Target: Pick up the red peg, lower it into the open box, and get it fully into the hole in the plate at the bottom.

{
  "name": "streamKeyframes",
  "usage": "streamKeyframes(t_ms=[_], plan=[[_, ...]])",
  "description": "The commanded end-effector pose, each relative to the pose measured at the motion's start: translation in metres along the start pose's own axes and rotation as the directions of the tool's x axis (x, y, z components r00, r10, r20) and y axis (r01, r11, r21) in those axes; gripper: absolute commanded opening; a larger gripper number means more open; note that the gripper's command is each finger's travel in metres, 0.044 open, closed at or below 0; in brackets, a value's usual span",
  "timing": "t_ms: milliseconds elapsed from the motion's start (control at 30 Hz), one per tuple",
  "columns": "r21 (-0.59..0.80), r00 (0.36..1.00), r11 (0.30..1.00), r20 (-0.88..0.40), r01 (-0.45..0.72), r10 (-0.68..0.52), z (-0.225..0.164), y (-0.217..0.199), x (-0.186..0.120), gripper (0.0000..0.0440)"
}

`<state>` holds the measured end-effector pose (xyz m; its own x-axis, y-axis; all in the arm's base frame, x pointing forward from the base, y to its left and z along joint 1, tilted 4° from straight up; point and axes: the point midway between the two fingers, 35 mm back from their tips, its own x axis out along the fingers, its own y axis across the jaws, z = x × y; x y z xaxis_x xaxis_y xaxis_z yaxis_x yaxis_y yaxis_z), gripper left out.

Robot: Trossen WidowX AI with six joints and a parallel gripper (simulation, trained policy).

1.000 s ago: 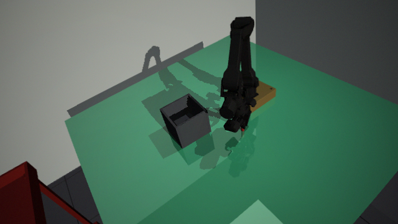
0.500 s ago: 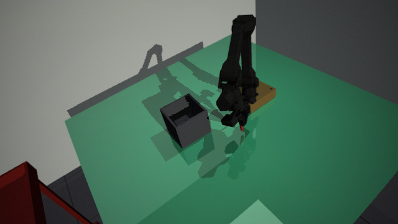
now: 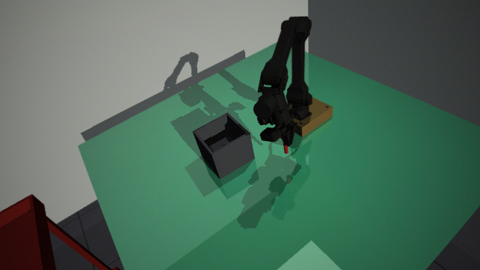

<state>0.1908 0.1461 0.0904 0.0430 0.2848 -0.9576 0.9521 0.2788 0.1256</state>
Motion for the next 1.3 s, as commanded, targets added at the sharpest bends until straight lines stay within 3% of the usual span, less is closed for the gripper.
streamKeyframes(t_ms=[0,700,1267], plan=[[-0.015,1.000,0.999,-0.003,-0.028,0.028,0.000,0.006,-0.012,0.0000],[-0.051,0.977,0.985,0.127,-0.168,0.173,0.042,0.038,-0.097,0.0000],[0.018,0.962,0.988,0.233,-0.151,0.142,0.100,0.051,-0.125,0.0000]])
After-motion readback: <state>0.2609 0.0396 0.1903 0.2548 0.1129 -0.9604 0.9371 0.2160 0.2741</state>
